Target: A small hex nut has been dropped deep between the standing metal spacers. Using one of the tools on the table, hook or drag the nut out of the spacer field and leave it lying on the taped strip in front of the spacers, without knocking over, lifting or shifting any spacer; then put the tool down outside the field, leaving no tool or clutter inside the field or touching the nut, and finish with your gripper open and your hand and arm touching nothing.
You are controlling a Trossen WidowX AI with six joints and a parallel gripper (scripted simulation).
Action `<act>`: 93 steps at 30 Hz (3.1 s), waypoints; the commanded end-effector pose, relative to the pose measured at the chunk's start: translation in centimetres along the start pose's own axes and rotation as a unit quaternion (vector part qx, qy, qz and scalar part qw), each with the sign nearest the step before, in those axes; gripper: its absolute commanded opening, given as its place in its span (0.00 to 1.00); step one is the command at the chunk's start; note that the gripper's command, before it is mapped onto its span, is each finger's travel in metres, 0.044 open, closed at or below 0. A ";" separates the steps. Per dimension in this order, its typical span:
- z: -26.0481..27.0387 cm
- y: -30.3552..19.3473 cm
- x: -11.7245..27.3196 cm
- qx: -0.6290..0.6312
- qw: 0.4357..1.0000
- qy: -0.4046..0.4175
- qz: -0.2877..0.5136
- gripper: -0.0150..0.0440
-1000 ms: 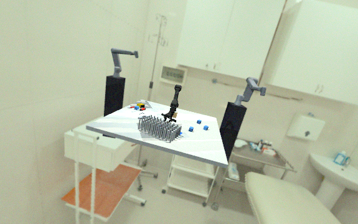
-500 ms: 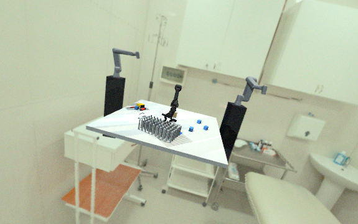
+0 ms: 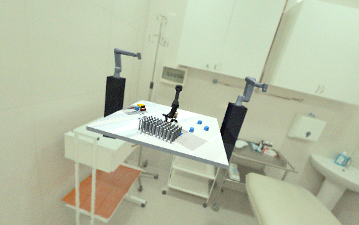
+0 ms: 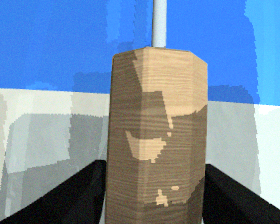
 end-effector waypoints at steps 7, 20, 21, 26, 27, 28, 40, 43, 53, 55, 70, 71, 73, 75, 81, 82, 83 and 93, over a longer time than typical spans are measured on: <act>0.1 -0.6 0.3 -0.002 1.000 -0.002 -0.001 0.25; 0.3 -1.3 0.6 -0.002 1.000 -0.002 -0.001 0.25; 0.4 -1.3 0.6 -0.001 1.000 -0.002 -0.001 0.25; 0.4 -1.6 0.8 -0.001 1.000 -0.001 -0.001 0.25; 0.5 -1.7 0.8 -0.001 1.000 -0.001 -0.001 0.25; 0.5 -1.7 0.8 -0.001 1.000 -0.001 -0.001 0.25; 0.7 -2.4 1.1 -0.001 1.000 -0.001 0.000 0.25; 0.7 -2.6 1.2 -0.001 1.000 -0.001 0.000 0.25; 0.9 -3.1 1.4 -0.001 1.000 -0.001 0.000 0.25; 0.9 -3.3 1.5 -0.001 1.000 -0.001 0.000 0.25; 1.1 -4.1 1.8 -0.001 1.000 -0.001 0.001 0.25; 1.2 -4.2 1.9 -0.001 1.000 -0.001 0.001 0.25; 1.2 -4.3 1.9 -0.001 1.000 -0.001 0.001 0.25; 1.2 -4.4 2.0 -0.001 1.000 -0.001 0.001 0.25; 1.3 -4.8 2.1 -0.001 1.000 -0.001 0.001 0.25; 1.3 -4.8 2.1 -0.001 1.000 -0.001 0.001 0.25; 1.4 -4.9 2.2 -0.001 1.000 -0.001 0.001 0.25; 1.5 -5.5 2.4 -0.001 1.000 0.000 0.002 0.25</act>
Point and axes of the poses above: the point midway between the two fingers, 35 mm back from their tips, its own x axis back along the fingers, its own z axis across the jaws, y = z × x, the point moved 7 cm from there along x, back along the fingers, and after that the axes turned 15 degrees about x, right-handed, at the moved point
